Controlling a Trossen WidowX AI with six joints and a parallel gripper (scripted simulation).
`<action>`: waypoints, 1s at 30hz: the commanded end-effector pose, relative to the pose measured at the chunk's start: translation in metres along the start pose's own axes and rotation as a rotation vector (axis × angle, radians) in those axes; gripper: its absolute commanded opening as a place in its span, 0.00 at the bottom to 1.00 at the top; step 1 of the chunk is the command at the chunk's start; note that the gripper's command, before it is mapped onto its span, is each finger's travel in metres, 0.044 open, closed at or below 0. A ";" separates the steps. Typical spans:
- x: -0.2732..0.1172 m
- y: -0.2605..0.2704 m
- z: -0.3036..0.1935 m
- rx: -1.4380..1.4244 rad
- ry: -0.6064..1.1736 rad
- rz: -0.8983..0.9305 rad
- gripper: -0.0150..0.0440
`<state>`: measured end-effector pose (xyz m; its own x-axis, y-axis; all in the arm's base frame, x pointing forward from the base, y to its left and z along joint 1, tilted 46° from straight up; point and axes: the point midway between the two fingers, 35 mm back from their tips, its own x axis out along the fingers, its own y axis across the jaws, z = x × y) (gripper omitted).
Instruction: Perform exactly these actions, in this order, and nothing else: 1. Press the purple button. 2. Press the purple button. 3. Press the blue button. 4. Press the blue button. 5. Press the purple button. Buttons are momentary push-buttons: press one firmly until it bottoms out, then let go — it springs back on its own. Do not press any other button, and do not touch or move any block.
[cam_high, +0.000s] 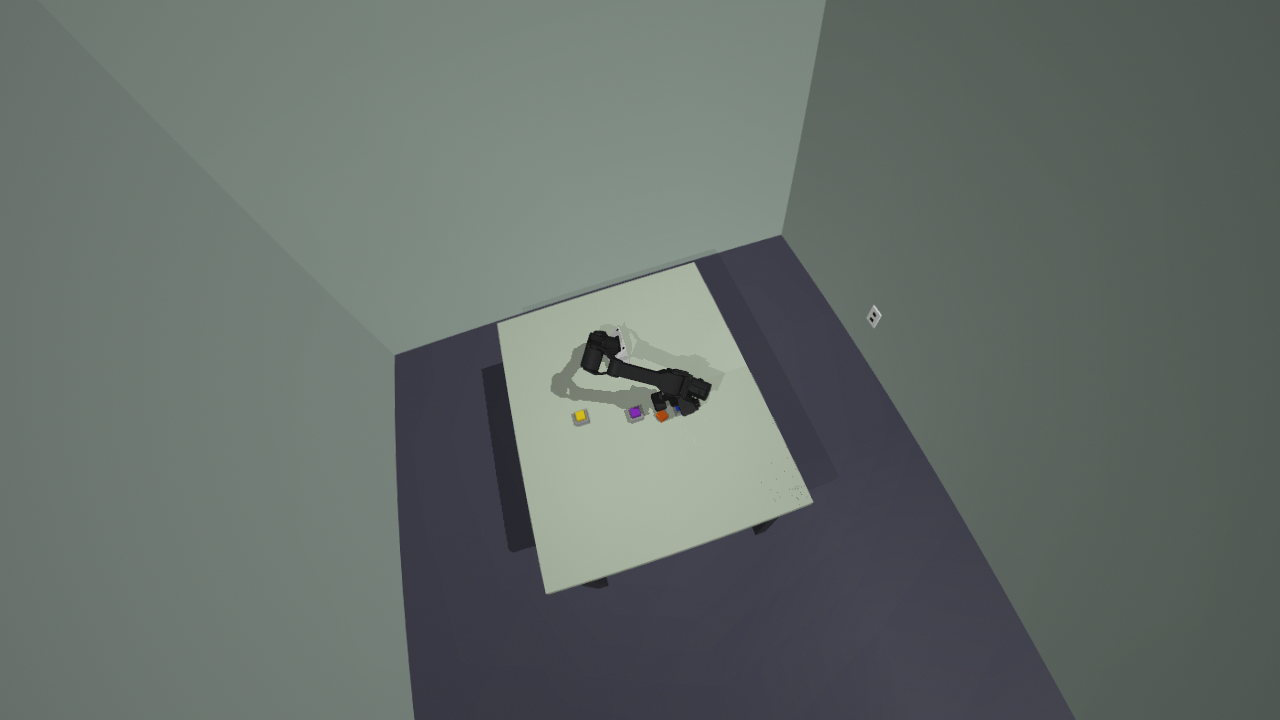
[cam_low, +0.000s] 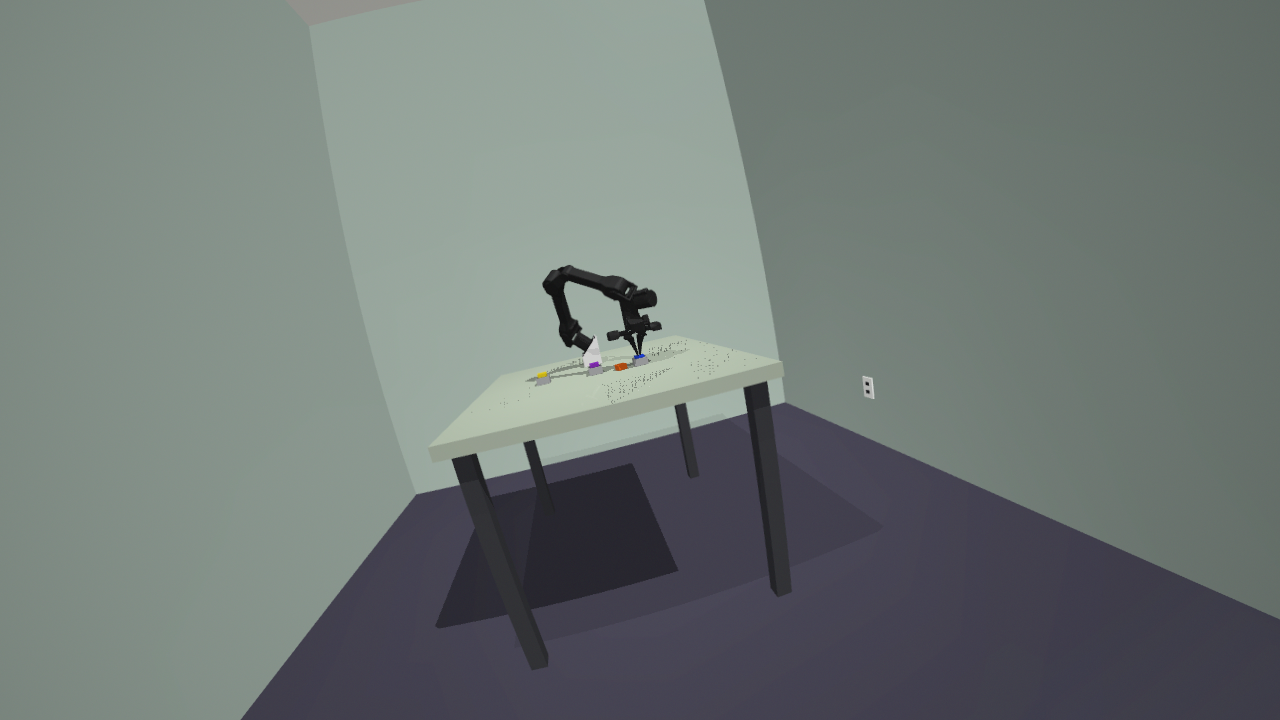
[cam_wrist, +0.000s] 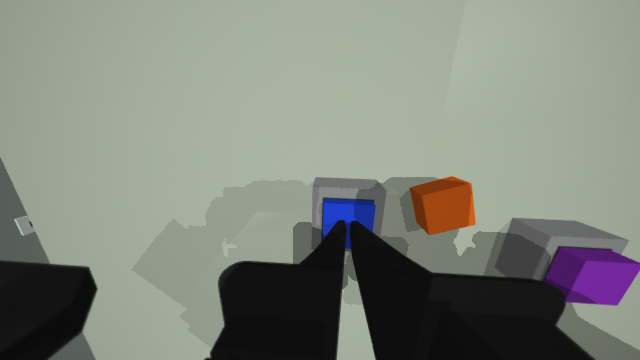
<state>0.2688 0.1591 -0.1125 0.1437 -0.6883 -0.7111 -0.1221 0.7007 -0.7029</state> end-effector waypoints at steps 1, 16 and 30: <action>-0.021 0.000 0.000 0.000 0.000 0.001 0.29; -0.019 0.000 0.000 -0.001 0.001 0.000 0.29; 0.002 0.000 0.000 -0.001 0.001 -0.002 0.29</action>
<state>0.2693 0.1639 -0.1093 0.1481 -0.6827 -0.7155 -0.1188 0.7060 -0.6982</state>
